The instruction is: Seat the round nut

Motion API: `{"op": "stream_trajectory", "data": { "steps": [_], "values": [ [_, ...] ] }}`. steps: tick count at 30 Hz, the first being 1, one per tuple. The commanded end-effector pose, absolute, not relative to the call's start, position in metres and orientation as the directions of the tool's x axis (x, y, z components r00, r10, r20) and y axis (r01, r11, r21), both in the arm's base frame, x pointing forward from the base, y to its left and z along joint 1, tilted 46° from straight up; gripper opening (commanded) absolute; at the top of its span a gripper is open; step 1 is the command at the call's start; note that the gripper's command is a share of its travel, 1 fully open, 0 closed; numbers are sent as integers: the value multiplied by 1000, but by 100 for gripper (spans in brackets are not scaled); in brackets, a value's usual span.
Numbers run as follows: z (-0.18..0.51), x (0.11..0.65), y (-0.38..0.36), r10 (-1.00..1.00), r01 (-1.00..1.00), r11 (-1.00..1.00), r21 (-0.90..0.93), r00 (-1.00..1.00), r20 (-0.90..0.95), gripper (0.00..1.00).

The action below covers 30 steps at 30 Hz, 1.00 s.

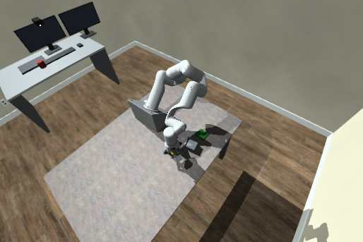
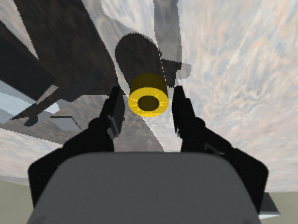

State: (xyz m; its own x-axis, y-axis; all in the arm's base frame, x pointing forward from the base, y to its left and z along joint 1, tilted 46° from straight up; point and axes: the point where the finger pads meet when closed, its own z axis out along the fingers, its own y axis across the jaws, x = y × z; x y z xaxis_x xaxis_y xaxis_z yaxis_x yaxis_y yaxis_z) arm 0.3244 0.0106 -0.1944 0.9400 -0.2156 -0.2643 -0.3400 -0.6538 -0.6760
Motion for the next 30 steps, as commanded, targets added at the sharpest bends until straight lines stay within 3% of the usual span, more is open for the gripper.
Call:
{"op": "stream_trajectory", "data": {
  "steps": [1, 9, 10, 30],
  "values": [
    [-197, 326, 12, -218, -339, -655, -675, 941, -260, 60],
    [-200, 325, 15, -218, -339, -656, -675, 940, -261, 60],
    [-200, 325, 15, -218, -339, -656, -675, 940, -261, 0],
    [-200, 325, 15, -218, -339, -656, -675, 940, -261, 0]
  ]
}}
